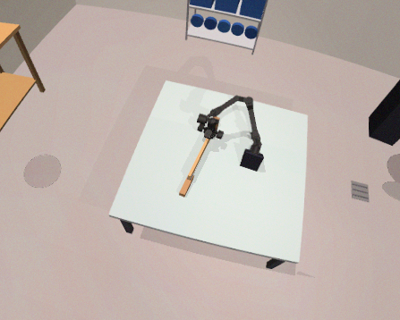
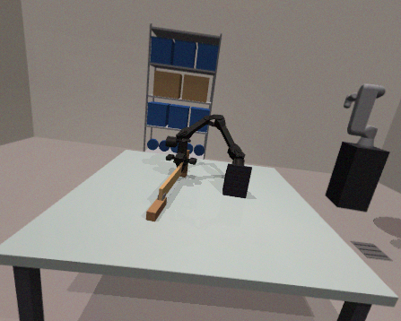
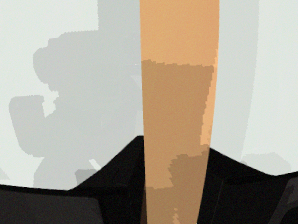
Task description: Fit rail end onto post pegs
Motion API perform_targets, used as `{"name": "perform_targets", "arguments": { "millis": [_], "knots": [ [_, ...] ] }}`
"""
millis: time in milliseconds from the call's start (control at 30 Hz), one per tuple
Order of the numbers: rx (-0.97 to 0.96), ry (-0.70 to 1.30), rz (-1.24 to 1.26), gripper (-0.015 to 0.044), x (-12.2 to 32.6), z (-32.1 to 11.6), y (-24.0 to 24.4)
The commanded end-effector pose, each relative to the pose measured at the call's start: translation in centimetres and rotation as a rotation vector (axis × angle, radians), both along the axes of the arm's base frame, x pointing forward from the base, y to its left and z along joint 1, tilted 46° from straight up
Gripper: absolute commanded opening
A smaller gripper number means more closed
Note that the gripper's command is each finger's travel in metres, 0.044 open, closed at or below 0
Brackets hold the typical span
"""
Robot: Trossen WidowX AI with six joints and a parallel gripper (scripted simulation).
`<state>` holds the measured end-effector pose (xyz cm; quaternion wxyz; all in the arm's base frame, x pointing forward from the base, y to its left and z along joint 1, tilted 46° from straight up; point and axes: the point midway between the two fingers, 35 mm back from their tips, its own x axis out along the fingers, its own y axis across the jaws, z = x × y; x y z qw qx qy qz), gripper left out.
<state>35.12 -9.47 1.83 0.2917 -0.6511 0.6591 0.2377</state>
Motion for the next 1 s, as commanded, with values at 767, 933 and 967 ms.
{"name": "perform_targets", "arguments": {
  "millis": [767,933,967],
  "knots": [
    [0.0,0.0,0.0,0.0341,-0.01,0.27,-0.25],
    [0.0,0.0,0.0,0.044,-0.01,0.27,-0.25],
    [0.0,0.0,0.0,0.044,-0.01,0.27,-0.25]
  ]
}}
